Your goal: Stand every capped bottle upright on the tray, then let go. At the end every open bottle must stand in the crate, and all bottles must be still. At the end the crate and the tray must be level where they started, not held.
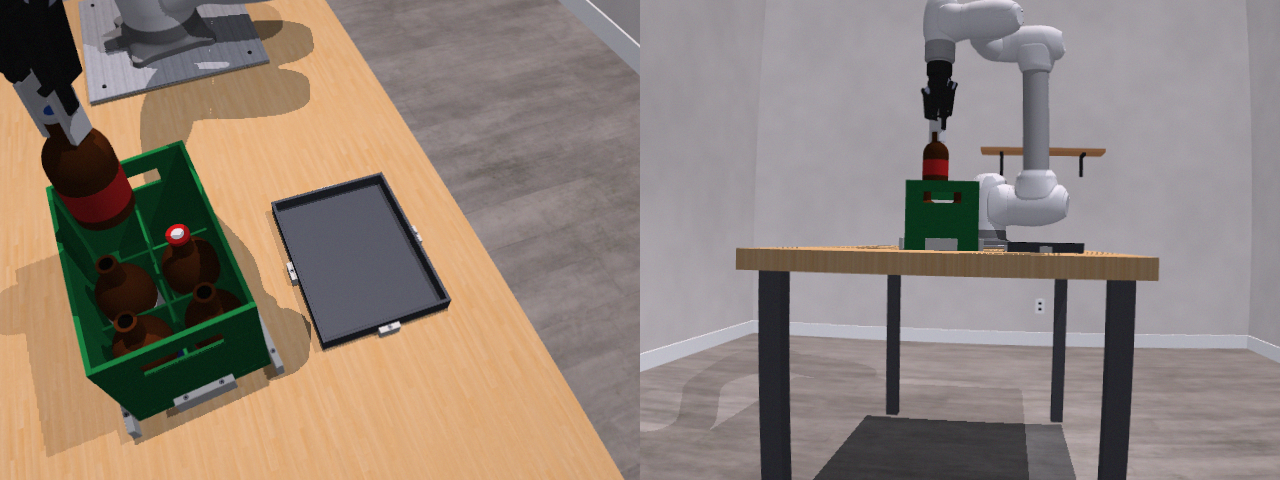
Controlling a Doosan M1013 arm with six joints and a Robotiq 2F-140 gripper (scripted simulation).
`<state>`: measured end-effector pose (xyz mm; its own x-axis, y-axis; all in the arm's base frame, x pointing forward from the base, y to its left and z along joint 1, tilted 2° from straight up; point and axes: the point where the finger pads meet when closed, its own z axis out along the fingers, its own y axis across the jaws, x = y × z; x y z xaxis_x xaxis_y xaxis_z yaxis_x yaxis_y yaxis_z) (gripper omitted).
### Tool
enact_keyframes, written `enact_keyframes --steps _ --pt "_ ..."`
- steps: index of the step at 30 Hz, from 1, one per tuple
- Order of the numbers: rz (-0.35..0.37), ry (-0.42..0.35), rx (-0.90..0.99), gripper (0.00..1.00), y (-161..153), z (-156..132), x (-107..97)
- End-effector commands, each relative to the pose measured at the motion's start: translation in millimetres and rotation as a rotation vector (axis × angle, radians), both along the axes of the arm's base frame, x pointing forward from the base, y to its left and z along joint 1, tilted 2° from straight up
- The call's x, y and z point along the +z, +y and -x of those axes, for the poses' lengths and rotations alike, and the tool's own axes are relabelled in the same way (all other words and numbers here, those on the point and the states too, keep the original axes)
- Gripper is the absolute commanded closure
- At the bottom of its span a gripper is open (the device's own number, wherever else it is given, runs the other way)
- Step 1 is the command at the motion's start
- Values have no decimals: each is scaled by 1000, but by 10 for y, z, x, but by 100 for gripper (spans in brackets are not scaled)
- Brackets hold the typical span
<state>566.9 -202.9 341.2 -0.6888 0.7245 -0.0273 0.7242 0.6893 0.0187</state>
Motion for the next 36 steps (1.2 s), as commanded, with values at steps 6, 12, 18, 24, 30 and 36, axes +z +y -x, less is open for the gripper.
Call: enact_keyframes --steps 6,12,18,24,30,36 --pt "-3 1 -5 100 158 -54 -2" --pt "-5 2 -8 100 273 -98 -3" --pt "-2 0 -3 100 312 -89 -1" --pt "-4 2 -6 100 430 -106 -5" --pt "-5 2 -8 100 529 -121 -8" --pt "-4 2 -3 100 582 -140 -9"
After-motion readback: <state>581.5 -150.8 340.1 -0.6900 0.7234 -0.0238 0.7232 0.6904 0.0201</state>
